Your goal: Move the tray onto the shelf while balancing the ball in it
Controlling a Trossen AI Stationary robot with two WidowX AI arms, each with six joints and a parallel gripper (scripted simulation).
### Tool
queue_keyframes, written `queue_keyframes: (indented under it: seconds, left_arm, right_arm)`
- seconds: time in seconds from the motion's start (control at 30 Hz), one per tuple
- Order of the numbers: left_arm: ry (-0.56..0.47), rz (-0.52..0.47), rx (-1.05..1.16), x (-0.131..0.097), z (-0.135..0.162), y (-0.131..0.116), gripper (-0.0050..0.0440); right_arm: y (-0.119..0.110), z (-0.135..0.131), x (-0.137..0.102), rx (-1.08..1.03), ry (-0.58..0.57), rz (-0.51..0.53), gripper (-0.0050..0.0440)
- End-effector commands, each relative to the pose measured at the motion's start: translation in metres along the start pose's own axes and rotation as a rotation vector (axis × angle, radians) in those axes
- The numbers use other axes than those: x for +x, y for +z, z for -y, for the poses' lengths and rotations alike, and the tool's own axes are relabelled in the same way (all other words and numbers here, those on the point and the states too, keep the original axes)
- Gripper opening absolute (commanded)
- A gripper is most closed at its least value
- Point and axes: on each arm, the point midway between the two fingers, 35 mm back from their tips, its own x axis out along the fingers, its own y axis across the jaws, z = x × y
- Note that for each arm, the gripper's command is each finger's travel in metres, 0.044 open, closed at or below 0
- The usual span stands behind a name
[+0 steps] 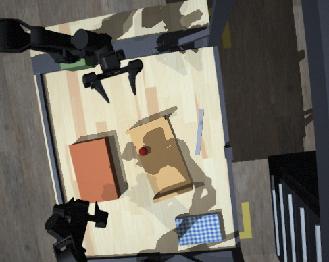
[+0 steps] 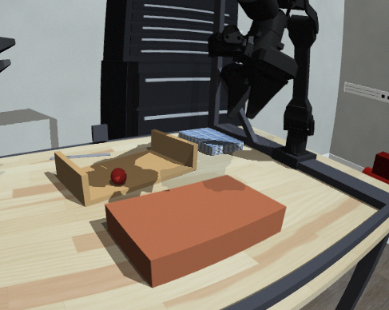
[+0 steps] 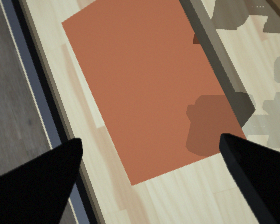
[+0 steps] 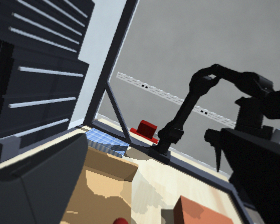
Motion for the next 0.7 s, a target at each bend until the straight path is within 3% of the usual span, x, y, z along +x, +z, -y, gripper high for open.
queue_keyframes:
  seconds: [0.0, 0.57, 0.6, 0.67]
  left_arm:
    - [0.021, 0.021, 0.002, -0.0094, -0.0029, 0.004, 0.04]
    - [0.023, 0.024, 0.002, -0.0103, -0.0032, 0.0045, 0.04]
    - [0.023, 0.024, 0.002, -0.0103, -0.0032, 0.0045, 0.0172]
    - [0.023, 0.024, 0.002, -0.0103, -0.0032, 0.0045, 0.0172]
  right_arm:
    - [0.0043, 0.0012, 0.0008, 0.018, -0.004, 0.006, 0.04]
    - [0.0042, 0.0012, 0.0007, 0.018, -0.004, 0.007, 0.04]
    - [0.0042, 0.0012, 0.0007, 0.018, -0.004, 0.007, 0.04]
    - [0.0042, 0.0012, 0.0007, 0.018, -0.004, 0.007, 0.04]
